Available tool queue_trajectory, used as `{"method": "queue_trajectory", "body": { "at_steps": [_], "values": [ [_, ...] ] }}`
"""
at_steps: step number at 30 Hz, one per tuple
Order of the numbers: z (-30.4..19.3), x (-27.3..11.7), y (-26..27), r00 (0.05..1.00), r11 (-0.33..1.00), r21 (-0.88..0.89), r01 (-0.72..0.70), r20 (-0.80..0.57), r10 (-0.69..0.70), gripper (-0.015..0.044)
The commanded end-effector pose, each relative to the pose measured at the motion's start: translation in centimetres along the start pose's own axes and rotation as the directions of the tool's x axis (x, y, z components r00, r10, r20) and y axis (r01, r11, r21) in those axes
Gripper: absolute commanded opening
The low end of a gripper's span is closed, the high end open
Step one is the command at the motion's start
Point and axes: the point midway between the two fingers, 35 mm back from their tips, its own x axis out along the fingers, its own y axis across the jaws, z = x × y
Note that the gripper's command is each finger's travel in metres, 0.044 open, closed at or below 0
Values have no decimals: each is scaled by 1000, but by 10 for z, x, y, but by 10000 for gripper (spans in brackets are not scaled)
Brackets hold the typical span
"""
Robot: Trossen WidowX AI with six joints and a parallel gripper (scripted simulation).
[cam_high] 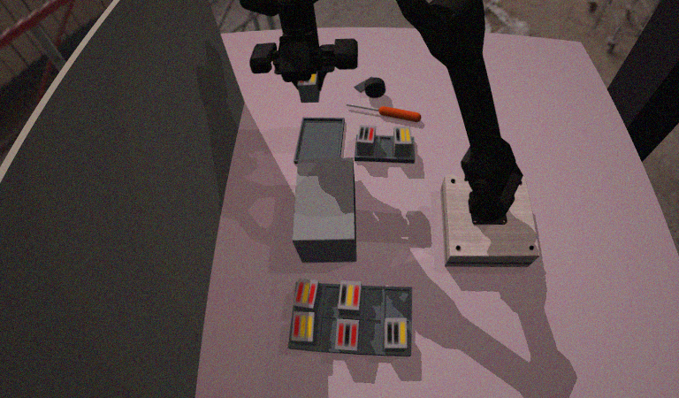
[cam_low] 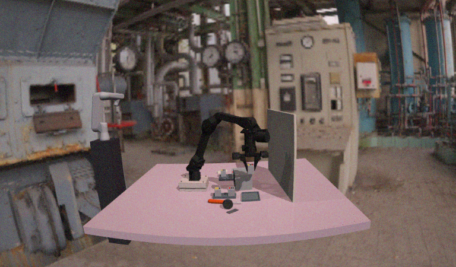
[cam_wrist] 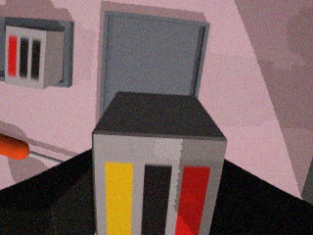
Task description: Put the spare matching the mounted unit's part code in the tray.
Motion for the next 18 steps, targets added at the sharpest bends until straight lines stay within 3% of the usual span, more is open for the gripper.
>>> {"method": "queue_trajectory", "body": {
  "at_steps": [1,18],
  "values": [
    [0,4,-1,1000,1000,-3,1,2,-1,0],
    [-1,18,-3,1000,1000,-3,2,2,-2,0]
  ]
}}
